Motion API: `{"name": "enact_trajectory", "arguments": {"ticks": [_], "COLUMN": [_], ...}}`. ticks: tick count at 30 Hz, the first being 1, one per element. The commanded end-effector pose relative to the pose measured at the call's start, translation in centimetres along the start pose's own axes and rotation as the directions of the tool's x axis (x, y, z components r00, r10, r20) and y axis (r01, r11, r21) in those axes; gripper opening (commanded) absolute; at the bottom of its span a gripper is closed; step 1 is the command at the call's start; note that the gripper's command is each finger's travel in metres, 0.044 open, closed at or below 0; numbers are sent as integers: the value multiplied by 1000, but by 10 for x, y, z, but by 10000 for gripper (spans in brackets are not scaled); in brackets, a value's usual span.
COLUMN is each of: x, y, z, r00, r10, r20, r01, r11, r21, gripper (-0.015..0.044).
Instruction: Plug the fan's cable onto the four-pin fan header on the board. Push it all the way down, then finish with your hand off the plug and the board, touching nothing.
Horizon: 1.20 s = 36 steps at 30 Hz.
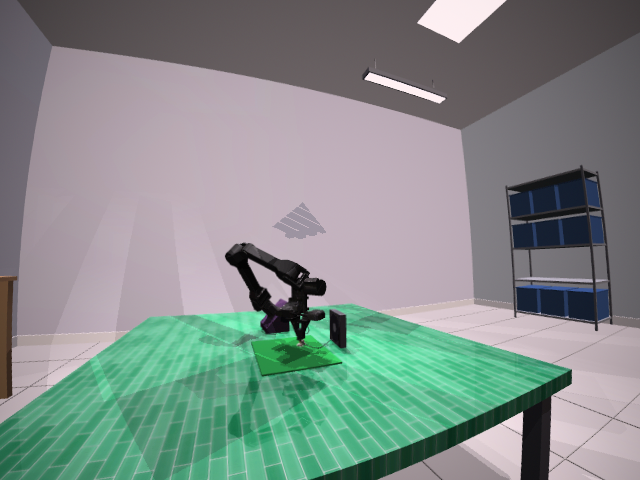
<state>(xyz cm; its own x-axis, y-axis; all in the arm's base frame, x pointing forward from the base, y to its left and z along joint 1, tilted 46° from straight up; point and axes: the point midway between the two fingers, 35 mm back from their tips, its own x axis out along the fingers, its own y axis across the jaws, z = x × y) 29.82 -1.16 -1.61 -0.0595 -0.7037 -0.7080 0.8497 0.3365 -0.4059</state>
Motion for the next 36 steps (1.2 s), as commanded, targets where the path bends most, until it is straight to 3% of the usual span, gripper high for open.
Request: {"name": "enact_trajectory", "arguments": {"ticks": [1,33,36], "x": [1,19,15], "y": [0,0,0], "z": [0,0,0], "r00": [1000,1000,1000], "r10": [-1,-1,1], "r20": [3,4,1], "r01": [1,1,-1], "r11": [1000,1000,1000], "r21": [-6,-6,-2], "gripper": [0,0,79]}}
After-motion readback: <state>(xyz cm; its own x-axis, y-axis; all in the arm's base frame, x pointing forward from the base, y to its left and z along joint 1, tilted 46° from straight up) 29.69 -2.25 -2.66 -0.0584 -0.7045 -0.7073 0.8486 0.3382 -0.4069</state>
